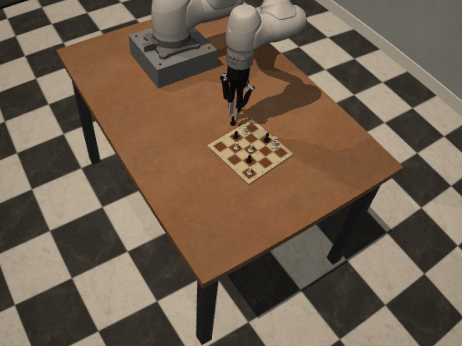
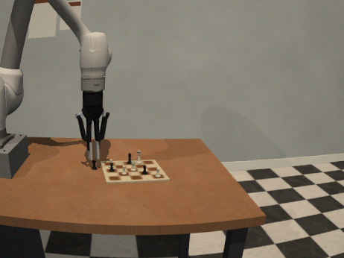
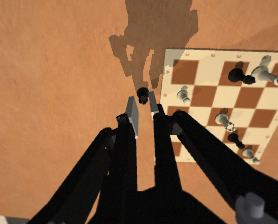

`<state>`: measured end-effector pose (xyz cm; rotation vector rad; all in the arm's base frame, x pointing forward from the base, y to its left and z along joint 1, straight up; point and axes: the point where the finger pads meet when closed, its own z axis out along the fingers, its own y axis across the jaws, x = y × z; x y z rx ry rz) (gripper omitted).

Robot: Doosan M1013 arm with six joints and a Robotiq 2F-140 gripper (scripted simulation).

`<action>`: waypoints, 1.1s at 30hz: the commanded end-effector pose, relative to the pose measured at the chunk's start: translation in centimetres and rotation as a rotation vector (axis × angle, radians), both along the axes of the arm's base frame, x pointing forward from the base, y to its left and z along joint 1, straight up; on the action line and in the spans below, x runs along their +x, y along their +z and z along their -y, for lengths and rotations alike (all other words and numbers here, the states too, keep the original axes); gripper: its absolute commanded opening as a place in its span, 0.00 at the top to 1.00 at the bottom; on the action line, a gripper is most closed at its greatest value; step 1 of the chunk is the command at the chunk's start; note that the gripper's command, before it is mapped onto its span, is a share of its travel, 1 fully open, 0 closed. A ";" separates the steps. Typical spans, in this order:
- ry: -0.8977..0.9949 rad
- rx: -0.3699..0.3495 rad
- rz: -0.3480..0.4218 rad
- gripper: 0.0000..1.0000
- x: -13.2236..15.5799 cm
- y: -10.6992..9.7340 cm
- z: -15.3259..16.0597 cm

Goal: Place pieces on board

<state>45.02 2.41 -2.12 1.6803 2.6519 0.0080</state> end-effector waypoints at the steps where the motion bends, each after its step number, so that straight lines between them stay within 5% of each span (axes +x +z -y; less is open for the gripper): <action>1: 0.000 0.000 0.000 0.78 0.0 0.0 0.0; 33: 0.000 0.000 0.000 0.78 0.0 -0.8 0.0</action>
